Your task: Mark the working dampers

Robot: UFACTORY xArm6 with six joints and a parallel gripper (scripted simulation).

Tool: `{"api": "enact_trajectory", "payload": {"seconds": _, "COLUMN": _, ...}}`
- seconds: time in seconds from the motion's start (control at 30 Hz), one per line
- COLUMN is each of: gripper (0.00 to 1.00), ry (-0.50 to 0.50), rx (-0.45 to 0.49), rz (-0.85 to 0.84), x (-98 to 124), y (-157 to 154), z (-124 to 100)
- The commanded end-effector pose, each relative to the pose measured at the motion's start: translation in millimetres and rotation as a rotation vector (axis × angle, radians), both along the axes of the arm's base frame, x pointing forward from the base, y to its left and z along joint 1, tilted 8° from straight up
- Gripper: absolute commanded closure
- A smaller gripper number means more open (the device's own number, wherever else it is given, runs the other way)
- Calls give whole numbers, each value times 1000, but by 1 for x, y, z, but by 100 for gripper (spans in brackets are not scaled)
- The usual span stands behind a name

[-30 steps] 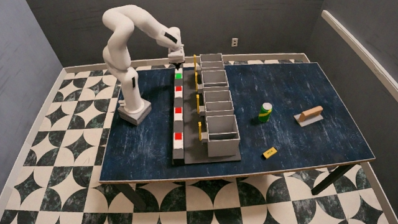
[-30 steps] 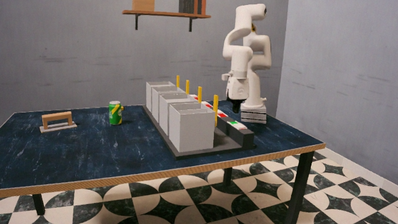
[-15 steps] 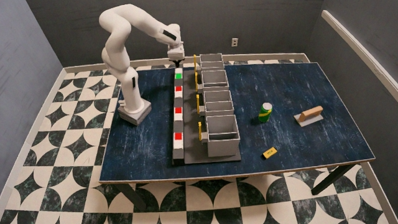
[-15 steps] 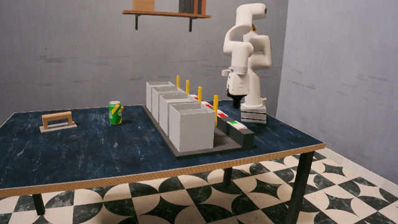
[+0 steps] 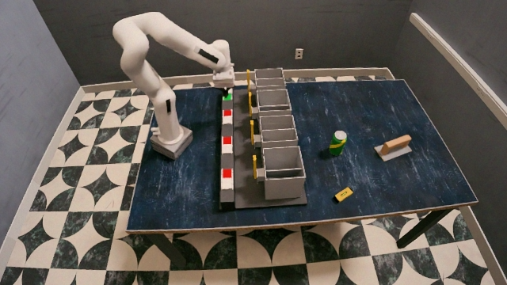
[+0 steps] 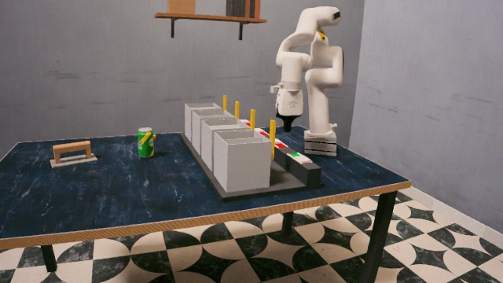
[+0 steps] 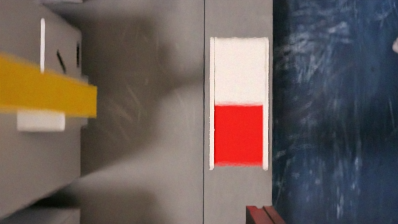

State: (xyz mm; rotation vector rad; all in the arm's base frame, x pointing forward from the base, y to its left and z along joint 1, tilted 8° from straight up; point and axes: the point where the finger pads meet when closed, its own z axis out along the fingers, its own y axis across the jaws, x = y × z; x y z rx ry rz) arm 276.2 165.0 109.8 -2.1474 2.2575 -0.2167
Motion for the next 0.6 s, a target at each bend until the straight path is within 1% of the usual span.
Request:
{"api": "enact_trajectory", "payload": {"seconds": 0.0, "gripper": 100, "ry": -3, "rx": 12, "rz": 4, "x": -1, "y": -40, "z": 8}}
{"api": "enact_trajectory", "payload": {"seconds": 0.4, "gripper": 100, "ry": -4, "rx": 12, "rz": 4, "x": -6, "y": -135, "z": 14}}
{"api": "enact_trajectory", "payload": {"seconds": 0.47, "gripper": 100, "ry": -4, "rx": 12, "rz": 4, "x": -6, "y": -135, "z": 14}}
{"api": "enact_trajectory", "payload": {"seconds": 0.5, "gripper": 100, "ry": -3, "rx": 12, "rz": 4, "x": -7, "y": -154, "z": 16}}
{"api": "enact_trajectory", "payload": {"seconds": 0.57, "gripper": 100, "ry": -3, "rx": 12, "rz": 4, "x": -8, "y": -167, "z": 17}}
